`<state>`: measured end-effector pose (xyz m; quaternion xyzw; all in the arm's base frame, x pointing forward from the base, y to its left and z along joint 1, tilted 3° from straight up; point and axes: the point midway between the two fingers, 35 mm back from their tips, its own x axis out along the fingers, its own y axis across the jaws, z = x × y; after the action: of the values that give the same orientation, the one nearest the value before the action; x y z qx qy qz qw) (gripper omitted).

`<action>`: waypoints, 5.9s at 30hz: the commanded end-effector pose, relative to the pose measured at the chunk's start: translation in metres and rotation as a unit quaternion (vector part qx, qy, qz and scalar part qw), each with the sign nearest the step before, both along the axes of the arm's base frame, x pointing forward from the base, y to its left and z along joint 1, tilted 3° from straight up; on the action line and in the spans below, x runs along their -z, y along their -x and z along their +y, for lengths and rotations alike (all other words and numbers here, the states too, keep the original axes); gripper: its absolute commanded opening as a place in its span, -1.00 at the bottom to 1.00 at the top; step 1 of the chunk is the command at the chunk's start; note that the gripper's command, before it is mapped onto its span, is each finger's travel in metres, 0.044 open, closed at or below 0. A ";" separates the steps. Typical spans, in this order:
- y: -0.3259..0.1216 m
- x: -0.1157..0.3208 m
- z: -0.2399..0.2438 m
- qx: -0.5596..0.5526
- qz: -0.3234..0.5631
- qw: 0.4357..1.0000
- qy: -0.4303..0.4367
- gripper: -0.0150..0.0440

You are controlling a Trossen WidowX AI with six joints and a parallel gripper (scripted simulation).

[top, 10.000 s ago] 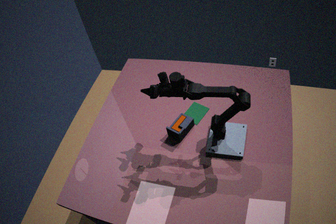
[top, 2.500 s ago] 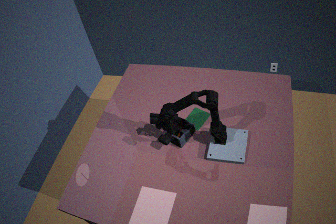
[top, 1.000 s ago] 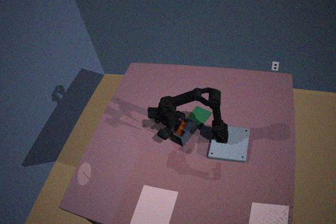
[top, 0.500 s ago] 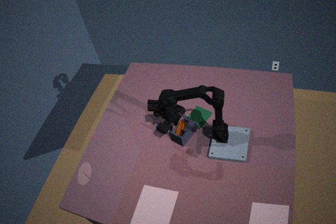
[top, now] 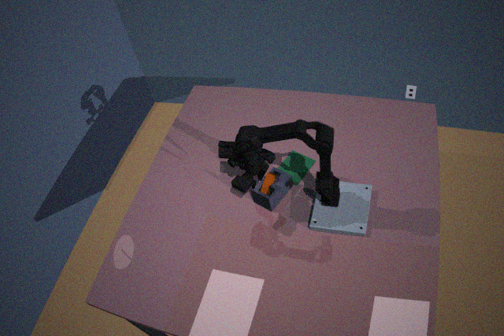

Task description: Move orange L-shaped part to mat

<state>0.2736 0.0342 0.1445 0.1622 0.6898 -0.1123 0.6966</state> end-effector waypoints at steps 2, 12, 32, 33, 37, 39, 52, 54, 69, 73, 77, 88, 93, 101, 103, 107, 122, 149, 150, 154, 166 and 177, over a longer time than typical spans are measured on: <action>0.000 0.000 -0.002 -0.019 -0.002 1.000 0.001 0.30; 0.008 0.001 -0.040 -0.378 -0.021 0.925 0.011 0.46; 0.022 0.002 -0.078 -0.708 -0.037 0.705 0.015 0.46; 0.022 0.002 -0.078 -0.708 -0.037 0.705 0.015 0.46; 0.022 0.002 -0.078 -0.708 -0.037 0.705 0.015 0.46; 0.022 0.005 -0.078 -0.708 -0.037 0.705 0.015 0.46; 0.022 0.037 -0.076 -0.708 -0.037 0.705 0.015 0.46; 0.021 0.040 -0.076 -0.708 -0.037 0.705 0.015 0.46; 0.021 0.064 -0.075 -0.708 -0.037 0.705 0.015 0.46; 0.021 0.071 -0.074 -0.708 -0.037 0.705 0.015 0.46; 0.021 0.077 -0.074 -0.708 -0.037 0.705 0.015 0.46; 0.021 0.077 -0.073 -0.709 -0.041 0.704 0.015 -0.08; 0.021 0.077 -0.073 -0.709 -0.041 0.704 0.015 -0.19; 0.021 0.077 -0.073 -0.709 -0.041 0.704 0.015 -0.49; 0.021 0.077 -0.073 -0.709 -0.041 0.704 0.015 -0.49; 0.021 0.076 -0.073 -0.709 -0.041 0.704 0.015 -0.49; 0.021 0.054 -0.075 -0.708 -0.038 0.705 0.015 -0.49; 0.022 0.012 -0.078 -0.708 -0.037 0.705 0.015 -0.49; 0.022 0.010 -0.078 -0.708 -0.037 0.705 0.015 -0.49; 0.022 0.004 -0.078 -0.708 -0.037 0.705 0.015 -0.49; 0.022 -0.007 -0.079 -0.708 -0.037 0.705 0.015 -0.49; 0.032 -0.005 -0.101 -0.708 -0.036 0.705 0.015 -0.49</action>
<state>0.2463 -0.0585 0.1514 -0.3810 0.5759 0.4074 0.5976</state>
